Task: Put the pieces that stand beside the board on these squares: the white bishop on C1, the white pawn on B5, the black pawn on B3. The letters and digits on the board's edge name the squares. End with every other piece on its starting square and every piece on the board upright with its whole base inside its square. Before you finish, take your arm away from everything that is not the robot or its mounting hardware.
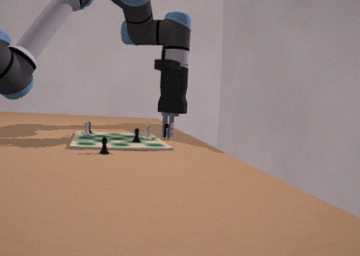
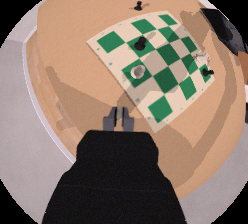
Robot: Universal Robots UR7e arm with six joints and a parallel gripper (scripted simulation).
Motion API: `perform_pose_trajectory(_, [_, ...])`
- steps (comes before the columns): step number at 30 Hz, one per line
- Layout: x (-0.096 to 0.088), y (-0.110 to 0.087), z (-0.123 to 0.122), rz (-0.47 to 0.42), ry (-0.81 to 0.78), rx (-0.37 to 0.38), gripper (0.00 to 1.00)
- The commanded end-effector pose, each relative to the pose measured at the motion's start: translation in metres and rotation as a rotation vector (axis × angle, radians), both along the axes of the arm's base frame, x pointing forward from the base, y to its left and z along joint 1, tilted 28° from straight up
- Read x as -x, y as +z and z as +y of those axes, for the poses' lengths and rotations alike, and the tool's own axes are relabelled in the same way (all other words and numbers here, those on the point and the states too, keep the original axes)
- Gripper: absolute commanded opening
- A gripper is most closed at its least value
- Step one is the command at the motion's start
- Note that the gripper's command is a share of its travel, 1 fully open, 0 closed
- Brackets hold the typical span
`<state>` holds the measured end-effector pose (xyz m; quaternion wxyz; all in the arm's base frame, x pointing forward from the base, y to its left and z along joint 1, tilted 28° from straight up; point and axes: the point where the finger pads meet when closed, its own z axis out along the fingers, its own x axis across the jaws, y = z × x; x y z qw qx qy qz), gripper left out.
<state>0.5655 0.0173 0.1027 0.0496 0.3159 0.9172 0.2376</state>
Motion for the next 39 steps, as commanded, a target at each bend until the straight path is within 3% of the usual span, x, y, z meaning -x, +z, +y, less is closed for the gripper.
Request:
perform_pose_trajectory(1, [0.0,0.001,0.0,-0.001,0.0,0.0,0.0])
perform_pose_trajectory(8, [0.003,0.013,-0.006,-0.001,0.0,0.0,0.0])
perform_pose_trajectory(21, [0.023,0.083,-0.038,-0.001,0.0,0.0,0.0])
perform_pose_trajectory(39, [0.028,0.087,-0.044,0.001,-0.002,0.001,0.0])
